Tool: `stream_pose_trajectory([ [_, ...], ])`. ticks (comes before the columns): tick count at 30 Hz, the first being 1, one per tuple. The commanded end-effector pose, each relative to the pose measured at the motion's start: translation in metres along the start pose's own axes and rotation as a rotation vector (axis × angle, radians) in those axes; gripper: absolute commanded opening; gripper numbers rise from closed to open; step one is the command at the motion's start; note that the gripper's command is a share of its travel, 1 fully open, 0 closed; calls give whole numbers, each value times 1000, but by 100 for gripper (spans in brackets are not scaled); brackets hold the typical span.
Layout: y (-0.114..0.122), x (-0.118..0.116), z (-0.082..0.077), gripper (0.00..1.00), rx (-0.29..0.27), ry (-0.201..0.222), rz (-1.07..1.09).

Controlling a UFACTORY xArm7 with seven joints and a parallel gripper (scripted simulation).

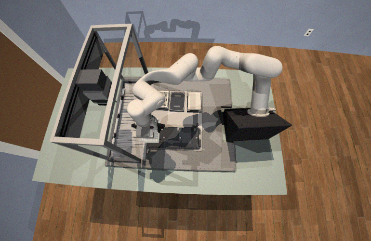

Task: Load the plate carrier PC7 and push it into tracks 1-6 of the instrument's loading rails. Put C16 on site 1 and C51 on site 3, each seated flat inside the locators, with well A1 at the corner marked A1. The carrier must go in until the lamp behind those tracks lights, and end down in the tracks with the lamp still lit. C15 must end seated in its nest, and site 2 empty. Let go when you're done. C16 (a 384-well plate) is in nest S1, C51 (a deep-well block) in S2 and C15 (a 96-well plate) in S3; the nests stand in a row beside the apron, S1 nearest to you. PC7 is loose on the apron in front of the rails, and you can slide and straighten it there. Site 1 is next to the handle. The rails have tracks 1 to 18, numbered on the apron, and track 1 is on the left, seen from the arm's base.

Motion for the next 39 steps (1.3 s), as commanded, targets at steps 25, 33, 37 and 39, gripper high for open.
stream_pose_trajectory([
  [25, 0, 0, 33, 0, 2, 4, 0],
  [33, 0, 0, 43, 0, 2, 4, 0],
  [37, 0, 0, 49, 0, 2, 4, 0],
  [39, 0, 0, 53, 0, 2, 4, 0],
])
Point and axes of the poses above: the point where the finger pads meet when closed, its own z axis out along the fingers, its own x axis across the jaws, y = z × x, the point moved 10 cm from there along -z, back along the fingers, and after that the axes turned 14 degrees about -z, right-handed, at the moved point
